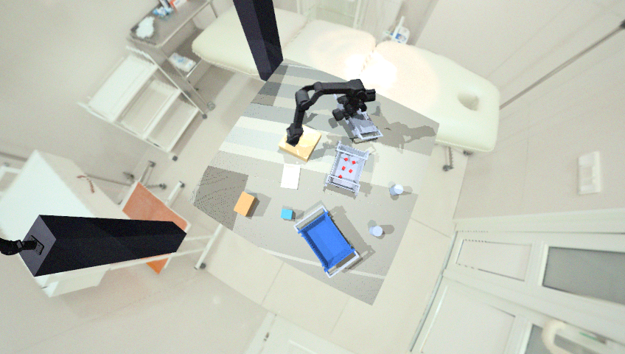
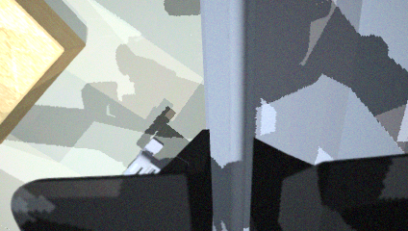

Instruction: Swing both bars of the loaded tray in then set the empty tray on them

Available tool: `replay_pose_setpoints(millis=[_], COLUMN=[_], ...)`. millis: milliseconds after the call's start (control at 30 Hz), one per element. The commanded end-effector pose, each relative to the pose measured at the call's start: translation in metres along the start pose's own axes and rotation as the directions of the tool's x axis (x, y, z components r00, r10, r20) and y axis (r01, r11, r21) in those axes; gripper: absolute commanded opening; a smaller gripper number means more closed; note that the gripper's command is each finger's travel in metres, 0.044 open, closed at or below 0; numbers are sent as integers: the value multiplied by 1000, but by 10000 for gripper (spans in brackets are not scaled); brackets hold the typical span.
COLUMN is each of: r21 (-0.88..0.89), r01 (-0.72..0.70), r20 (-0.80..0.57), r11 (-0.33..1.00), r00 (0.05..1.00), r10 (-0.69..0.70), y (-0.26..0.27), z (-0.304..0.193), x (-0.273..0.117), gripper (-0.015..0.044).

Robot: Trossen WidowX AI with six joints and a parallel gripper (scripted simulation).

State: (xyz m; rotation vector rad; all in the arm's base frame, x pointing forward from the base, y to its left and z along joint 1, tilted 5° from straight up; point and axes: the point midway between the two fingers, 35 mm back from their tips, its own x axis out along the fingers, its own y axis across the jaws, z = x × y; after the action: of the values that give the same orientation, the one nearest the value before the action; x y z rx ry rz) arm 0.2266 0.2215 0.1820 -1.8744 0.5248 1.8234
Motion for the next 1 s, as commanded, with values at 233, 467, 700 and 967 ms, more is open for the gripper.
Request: replay_pose_setpoints(millis=[233, 467, 700, 967], r21=[122, 200, 277, 362], r01=[25, 24, 24, 25], r20=[-1, -2, -4, -6], r11=[992, 979, 961, 932], r00=[1000, 1000, 1000, 1000], r10=[-25, -24, -24, -24], y=[7, 15, 26, 40], z=[-40, -64, -87, -113], x=[-6, -6, -6, -6], gripper=[0, 0, 0, 0])
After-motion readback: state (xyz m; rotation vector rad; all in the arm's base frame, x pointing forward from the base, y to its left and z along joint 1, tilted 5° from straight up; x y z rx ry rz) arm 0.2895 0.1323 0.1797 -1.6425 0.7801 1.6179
